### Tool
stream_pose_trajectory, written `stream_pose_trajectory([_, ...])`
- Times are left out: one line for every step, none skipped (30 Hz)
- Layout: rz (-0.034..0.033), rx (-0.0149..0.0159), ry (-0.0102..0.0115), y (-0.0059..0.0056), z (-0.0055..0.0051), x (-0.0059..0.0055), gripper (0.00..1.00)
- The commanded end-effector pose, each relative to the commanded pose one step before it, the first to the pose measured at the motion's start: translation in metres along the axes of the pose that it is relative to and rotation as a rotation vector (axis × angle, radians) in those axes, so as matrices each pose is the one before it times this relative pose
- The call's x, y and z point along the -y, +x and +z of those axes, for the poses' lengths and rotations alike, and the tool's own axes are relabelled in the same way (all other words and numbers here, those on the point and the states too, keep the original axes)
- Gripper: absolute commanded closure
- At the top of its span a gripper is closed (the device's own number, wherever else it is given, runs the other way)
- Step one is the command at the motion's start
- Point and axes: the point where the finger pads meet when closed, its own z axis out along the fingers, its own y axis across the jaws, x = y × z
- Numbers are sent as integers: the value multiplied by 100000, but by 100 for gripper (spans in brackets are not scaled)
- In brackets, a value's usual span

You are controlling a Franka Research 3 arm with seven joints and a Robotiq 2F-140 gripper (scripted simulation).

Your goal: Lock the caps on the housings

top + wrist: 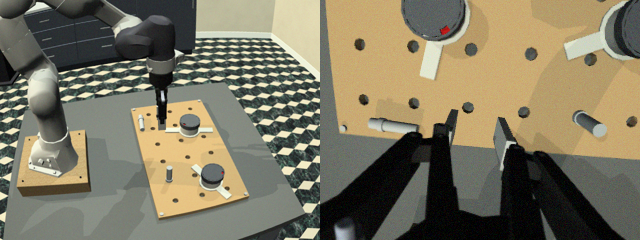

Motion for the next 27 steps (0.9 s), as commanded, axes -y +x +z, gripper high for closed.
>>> stream_pose_trajectory([27868,-873,-1572,-2654,708,6433,64])
stream_pose_trajectory([323,378,487,-1292,268,1187,64])
stream_pose_trajectory([0,0,0,0,0,0,64])
stream_pose_trajectory([0,0,0,0,0,0,64])
stream_pose_trajectory([1394,1284,714,-1005,248,774,64])
stream_pose_trajectory([1757,226,246,-880,246,598,64])
stream_pose_trajectory([1566,184,225,-739,218,443,64])
stream_pose_trajectory([1465,195,168,-586,180,314,64])
stream_pose_trajectory([1499,200,103,-432,137,210,64])
stream_pose_trajectory([1621,183,48,-286,93,128,64])
stream_pose_trajectory([1780,145,13,-160,52,66,64])
stream_pose_trajectory([1955,92,-3,-64,21,25,64])
stream_pose_trajectory([2134,28,-10,-10,3,4,64])
stream_pose_trajectory([2332,-39,0,0,0,0,64])
stream_pose_trajectory([2503,-96,17,0,0,0,64])
stream_pose_trajectory([2626,-138,30,0,0,0,64])
stream_pose_trajectory([2702,-168,35,0,0,0,64])
stream_pose_trajectory([2742,-187,33,0,0,0,64])
stream_pose_trajectory([2760,-200,27,0,0,0,64])
stream_pose_trajectory([0,0,0,0,0,0,64])
stream_pose_trajectory([0,0,0,0,0,0,64])
stream_pose_trajectory([7364,-467,81,0,0,0,64])
stream_pose_trajectory([2714,-201,-7,0,0,0,64])
stream_pose_trajectory([2755,-238,-30,0,0,0,64])
stream_pose_trajectory([2724,-245,-36,0,0,0,64])
stream_pose_trajectory([2706,-253,-42,0,0,0,64])
stream_pose_trajectory([2693,-265,-45,0,0,0,64])
